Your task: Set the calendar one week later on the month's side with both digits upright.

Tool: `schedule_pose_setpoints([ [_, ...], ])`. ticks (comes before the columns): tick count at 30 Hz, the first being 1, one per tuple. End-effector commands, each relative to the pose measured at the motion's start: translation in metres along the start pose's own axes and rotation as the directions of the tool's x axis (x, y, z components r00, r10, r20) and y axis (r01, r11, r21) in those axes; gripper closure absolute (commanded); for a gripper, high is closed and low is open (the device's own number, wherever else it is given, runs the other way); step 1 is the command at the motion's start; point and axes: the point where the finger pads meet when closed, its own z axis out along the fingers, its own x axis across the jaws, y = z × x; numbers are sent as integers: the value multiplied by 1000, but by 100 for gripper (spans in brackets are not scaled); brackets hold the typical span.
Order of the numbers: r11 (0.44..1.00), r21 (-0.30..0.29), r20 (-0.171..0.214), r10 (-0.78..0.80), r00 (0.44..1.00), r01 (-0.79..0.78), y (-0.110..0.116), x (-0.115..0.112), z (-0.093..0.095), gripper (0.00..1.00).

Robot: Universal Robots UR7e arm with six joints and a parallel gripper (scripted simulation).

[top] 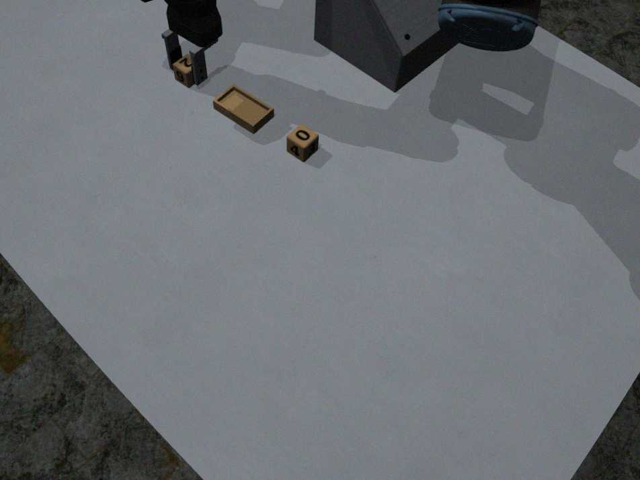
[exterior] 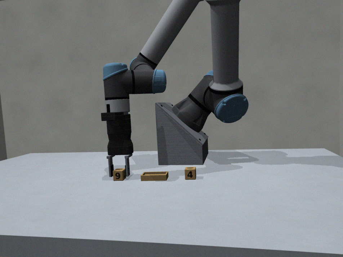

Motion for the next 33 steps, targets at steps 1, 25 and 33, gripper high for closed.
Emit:
schedule_pose_setpoints([
  [1,1000,1,0,0,1000,0,0,0,-3,10],
  [25,1000,2,-4,-1,1000,1,-1,1,-88,10],
  [33,1000,2,-3,-1,1000,1,-1,1,-92,0],
])
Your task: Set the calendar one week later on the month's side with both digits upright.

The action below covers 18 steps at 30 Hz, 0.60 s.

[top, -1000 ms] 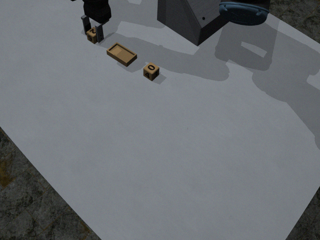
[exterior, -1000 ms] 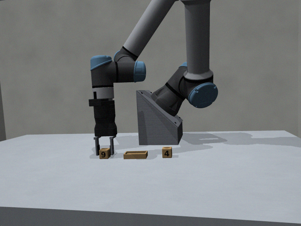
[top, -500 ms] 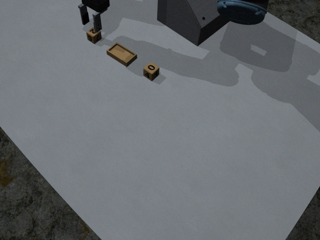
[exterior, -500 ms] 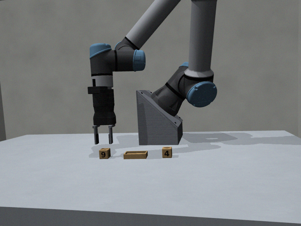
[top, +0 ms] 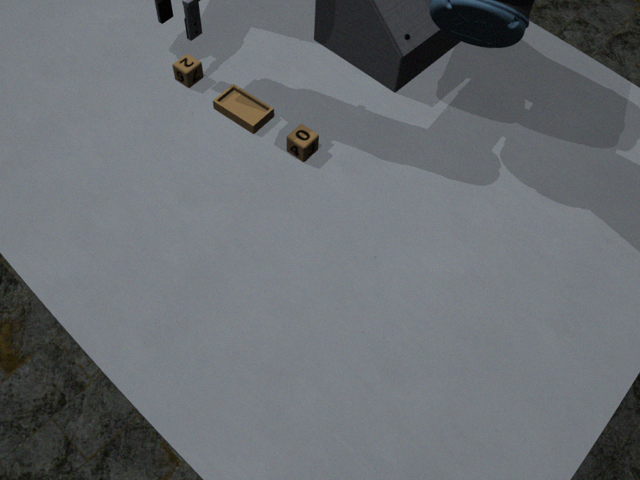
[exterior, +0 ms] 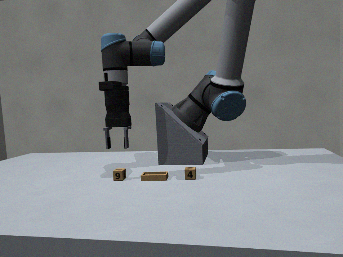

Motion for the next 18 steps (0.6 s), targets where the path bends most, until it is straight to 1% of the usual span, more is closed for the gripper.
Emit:
schedule_pose_setpoints([
  [1,1000,-1,2,1,1000,-1,1,0,-4,0],
  [18,1000,-2,4,1,1000,-1,1,-1,-2,0],
])
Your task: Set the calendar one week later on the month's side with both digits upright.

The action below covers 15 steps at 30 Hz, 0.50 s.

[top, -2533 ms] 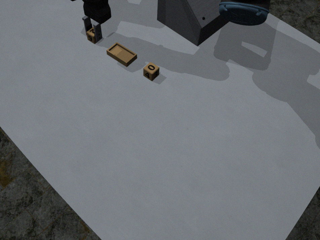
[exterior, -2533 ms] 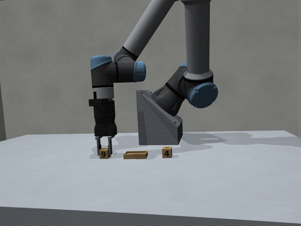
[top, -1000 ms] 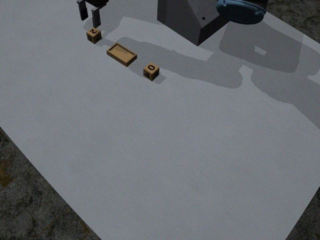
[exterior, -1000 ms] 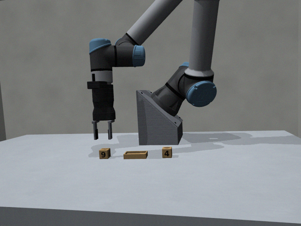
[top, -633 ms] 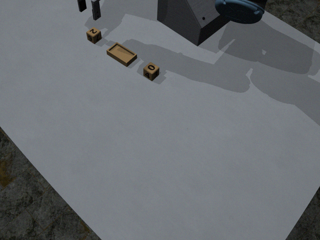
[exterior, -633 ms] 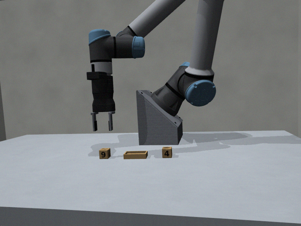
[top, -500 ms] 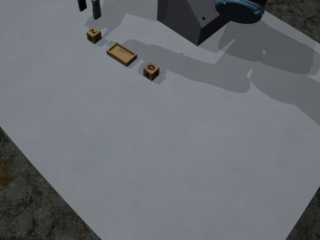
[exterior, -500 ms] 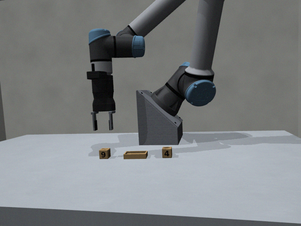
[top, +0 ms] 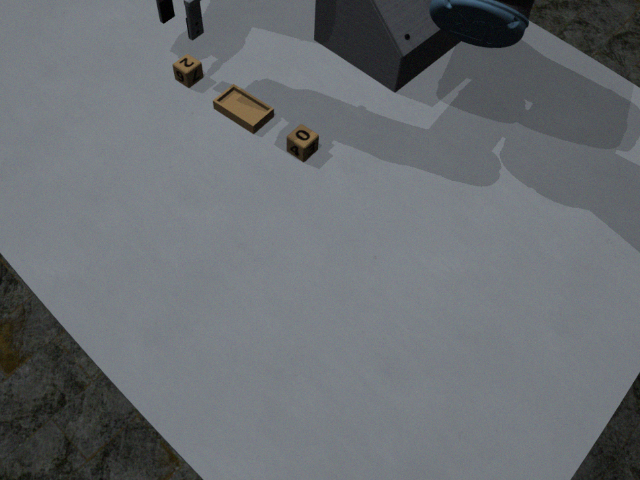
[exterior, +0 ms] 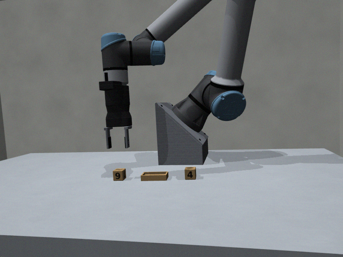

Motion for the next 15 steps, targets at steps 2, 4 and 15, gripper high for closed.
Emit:
schedule_pose_setpoints([
  [2,1000,1,-3,0,1000,0,0,0,-2,0],
  [4,1000,-1,0,0,1000,0,-1,-5,-1,0],
  [15,1000,0,-4,4,1000,-4,-10,-54,-8,0],
])
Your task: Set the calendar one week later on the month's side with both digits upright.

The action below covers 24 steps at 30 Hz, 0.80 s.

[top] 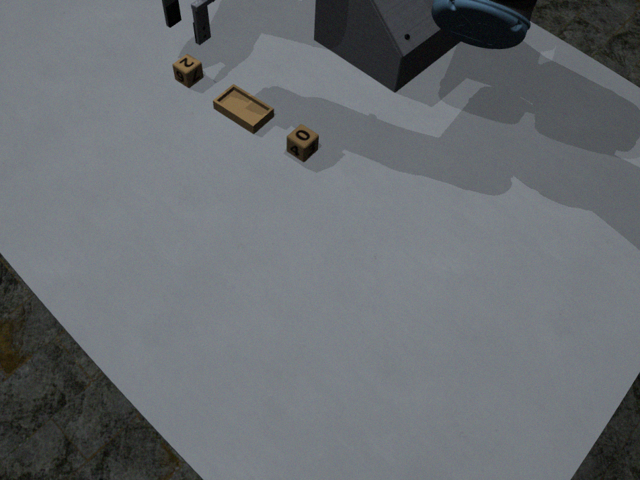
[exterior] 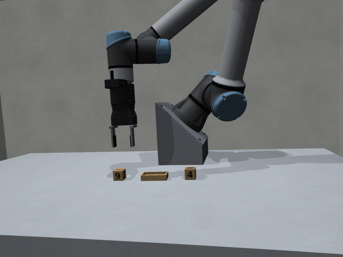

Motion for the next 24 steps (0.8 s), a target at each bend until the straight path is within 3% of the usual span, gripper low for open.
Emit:
schedule_pose_setpoints([
  [1,1000,-1,-2,2,1000,-2,-7,-45,-4,0],
  [6,1000,-1,-3,5,1000,-5,-10,-96,-4,0],
  [8,1000,-1,-3,5,1000,-5,-10,-96,-4,0],
  [16,1000,-1,0,8,1000,-8,-4,-169,5,0],
  [24,1000,-1,2,9,1000,-9,3,-199,12,0],
])
